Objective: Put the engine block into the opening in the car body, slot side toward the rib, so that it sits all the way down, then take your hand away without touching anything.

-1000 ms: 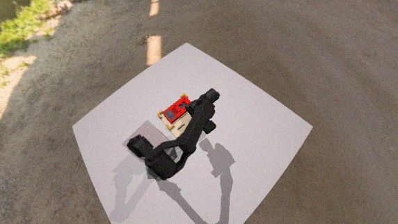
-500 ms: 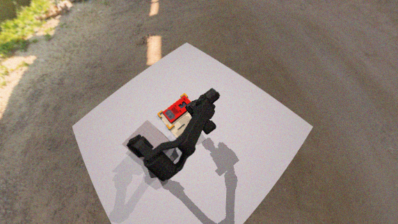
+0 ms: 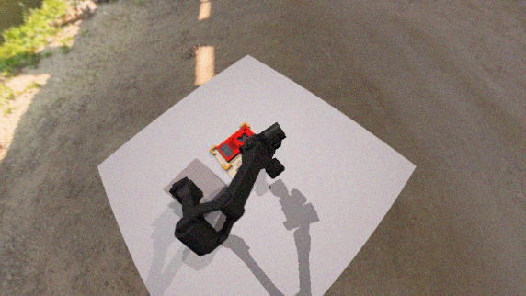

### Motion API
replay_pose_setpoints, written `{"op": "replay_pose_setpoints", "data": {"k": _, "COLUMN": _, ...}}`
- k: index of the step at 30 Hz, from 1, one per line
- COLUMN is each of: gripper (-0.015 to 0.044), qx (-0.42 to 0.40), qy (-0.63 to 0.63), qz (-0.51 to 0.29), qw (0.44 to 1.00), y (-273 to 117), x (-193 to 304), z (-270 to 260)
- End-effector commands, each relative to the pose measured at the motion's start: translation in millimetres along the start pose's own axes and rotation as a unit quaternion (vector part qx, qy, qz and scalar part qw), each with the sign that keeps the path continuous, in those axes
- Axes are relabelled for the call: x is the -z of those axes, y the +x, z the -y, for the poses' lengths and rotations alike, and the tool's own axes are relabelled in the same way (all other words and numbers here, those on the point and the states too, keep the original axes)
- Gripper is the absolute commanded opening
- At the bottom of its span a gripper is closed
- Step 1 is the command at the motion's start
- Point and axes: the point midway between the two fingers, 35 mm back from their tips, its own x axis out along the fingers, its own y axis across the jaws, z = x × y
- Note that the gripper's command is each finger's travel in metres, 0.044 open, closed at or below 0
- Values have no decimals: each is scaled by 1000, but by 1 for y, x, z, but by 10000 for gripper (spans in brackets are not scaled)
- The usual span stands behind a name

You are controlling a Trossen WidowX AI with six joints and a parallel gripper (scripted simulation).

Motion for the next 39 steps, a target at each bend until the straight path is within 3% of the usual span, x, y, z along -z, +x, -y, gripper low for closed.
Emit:
{"op": "replay_pose_setpoints", "data": {"k": 1, "gripper": 0, "qx": -4, "qy": -2, "qz": 55, "qw": 998, "y": 2, "x": 7, "z": -1}}
{"op": "replay_pose_setpoints", "data": {"k": 15, "gripper": 0, "qx": 4, "qy": -6, "qz": 252, "qw": 968, "y": 4, "x": 21, "z": 1}}
{"op": "replay_pose_setpoints", "data": {"k": 27, "gripper": 0, "qx": 5, "qy": -6, "qz": 256, "qw": 967, "y": 4, "x": 22, "z": 1}}
{"op": "replay_pose_setpoints", "data": {"k": 39, "gripper": 0, "qx": 5, "qy": -8, "qz": 320, "qw": 947, "y": 23, "x": 29, "z": 1}}
